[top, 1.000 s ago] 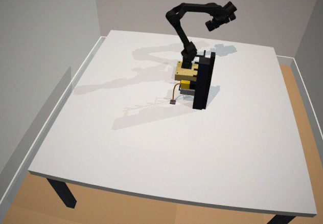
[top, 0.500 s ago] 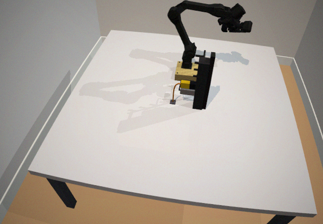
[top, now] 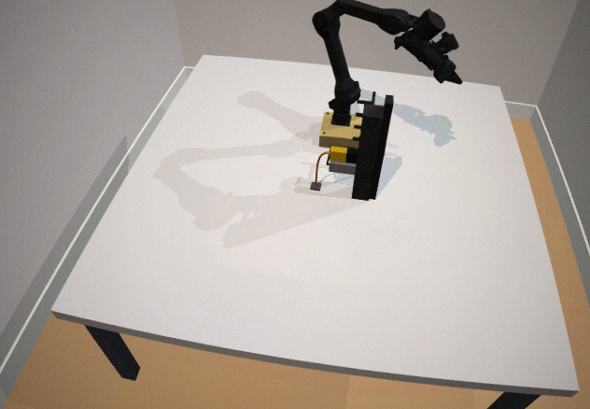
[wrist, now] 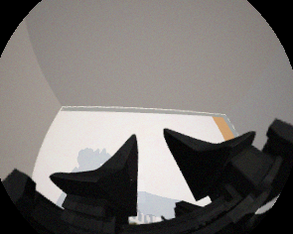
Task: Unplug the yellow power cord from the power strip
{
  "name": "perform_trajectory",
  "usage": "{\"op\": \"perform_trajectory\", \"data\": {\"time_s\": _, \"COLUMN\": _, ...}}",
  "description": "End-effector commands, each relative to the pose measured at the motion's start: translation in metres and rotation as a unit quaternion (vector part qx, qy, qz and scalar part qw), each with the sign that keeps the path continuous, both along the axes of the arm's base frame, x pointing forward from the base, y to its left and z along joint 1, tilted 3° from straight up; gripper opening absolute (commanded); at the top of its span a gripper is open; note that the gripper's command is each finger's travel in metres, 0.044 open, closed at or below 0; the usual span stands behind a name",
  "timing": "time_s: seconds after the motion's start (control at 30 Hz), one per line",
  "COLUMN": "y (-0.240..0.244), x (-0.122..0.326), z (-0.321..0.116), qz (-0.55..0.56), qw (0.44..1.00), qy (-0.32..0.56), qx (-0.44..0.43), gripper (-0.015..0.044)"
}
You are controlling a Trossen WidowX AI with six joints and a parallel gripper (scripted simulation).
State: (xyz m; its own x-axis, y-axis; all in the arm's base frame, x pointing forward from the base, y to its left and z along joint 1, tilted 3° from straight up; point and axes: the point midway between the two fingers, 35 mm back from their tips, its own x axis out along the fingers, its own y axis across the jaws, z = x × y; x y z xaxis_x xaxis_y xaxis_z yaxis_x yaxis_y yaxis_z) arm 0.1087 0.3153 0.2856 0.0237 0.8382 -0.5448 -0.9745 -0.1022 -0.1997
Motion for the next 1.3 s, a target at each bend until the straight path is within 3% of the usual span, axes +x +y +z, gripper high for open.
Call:
{"op": "perform_trajectory", "data": {"time_s": 0.0, "y": -0.011, "x": 0.043, "z": 0.010, "qz": -0.098, "qw": 0.995, "qy": 0.019, "qx": 0.012, "gripper": 0.0160}}
{"op": "perform_trajectory", "data": {"time_s": 0.37, "y": -0.082, "x": 0.160, "z": 0.035, "qz": -0.380, "qw": 0.919, "qy": 0.078, "qx": 0.069, "gripper": 0.0160}}
{"op": "perform_trajectory", "data": {"time_s": 0.63, "y": -0.171, "x": 0.228, "z": 0.045, "qz": -0.575, "qw": 0.800, "qy": 0.121, "qx": 0.124, "gripper": 0.0160}}
{"op": "perform_trajectory", "data": {"time_s": 0.87, "y": -0.240, "x": 0.244, "z": 0.022, "qz": -0.695, "qw": 0.683, "qy": 0.182, "qx": 0.132, "gripper": 0.0160}}
{"op": "perform_trajectory", "data": {"time_s": 1.03, "y": -0.278, "x": 0.251, "z": -0.019, "qz": -0.780, "qw": 0.543, "qy": 0.285, "qx": 0.128, "gripper": 0.0160}}
{"op": "perform_trajectory", "data": {"time_s": 1.27, "y": -0.327, "x": 0.221, "z": -0.111, "qz": -0.877, "qw": 0.134, "qy": 0.453, "qx": 0.088, "gripper": 0.0160}}
